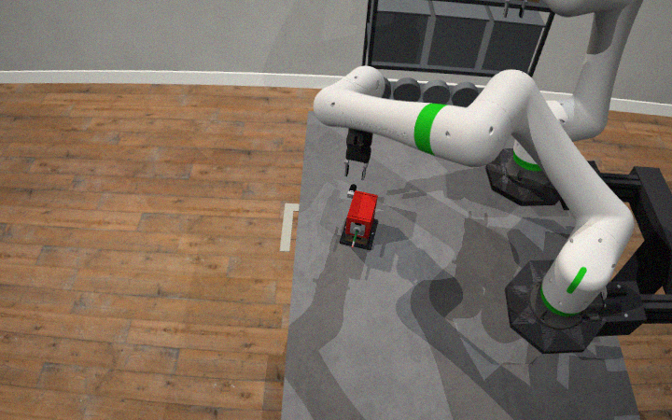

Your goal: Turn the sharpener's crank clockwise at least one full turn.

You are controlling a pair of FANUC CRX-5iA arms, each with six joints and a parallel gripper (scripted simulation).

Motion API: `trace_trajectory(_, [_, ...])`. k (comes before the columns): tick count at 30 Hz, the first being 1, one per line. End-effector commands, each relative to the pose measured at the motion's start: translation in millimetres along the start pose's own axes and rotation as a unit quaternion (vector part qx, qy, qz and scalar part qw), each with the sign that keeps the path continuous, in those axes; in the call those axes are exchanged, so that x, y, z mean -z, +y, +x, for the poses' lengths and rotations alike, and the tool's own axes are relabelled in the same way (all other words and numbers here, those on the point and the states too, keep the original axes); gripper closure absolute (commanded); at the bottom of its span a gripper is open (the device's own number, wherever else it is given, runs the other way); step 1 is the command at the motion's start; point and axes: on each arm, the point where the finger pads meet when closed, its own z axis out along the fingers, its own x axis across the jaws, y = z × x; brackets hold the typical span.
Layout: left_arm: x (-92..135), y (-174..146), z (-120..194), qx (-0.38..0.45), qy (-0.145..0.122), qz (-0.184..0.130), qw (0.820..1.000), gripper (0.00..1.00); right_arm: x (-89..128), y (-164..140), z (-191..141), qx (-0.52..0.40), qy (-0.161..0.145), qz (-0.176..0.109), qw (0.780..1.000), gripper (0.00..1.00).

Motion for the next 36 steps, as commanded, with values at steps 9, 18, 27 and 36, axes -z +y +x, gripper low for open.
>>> trace_trajectory(9, [7.0,1.1,0.7,0.0,0.001,-0.001,1.0,1.0,1.1,0.3,-0.3,0.0,0.0,-0.001,1.0,0.0])
trace_trajectory(18, [7.0,1.1,0.7,0.0,0.001,-0.001,1.0,1.0,1.1,0.3,-0.3,0.0,0.0,-0.001,1.0,0.0])
trace_trajectory(27, [7.0,1.1,0.7,0.0,0.001,-0.001,1.0,1.0,1.1,0.3,-0.3,0.0,0.0,-0.001,1.0,0.0])
trace_trajectory(36, [7.0,1.1,0.7,0.0,0.001,-0.001,1.0,1.0,1.1,0.3,-0.3,0.0,0.0,-0.001,1.0,0.0])
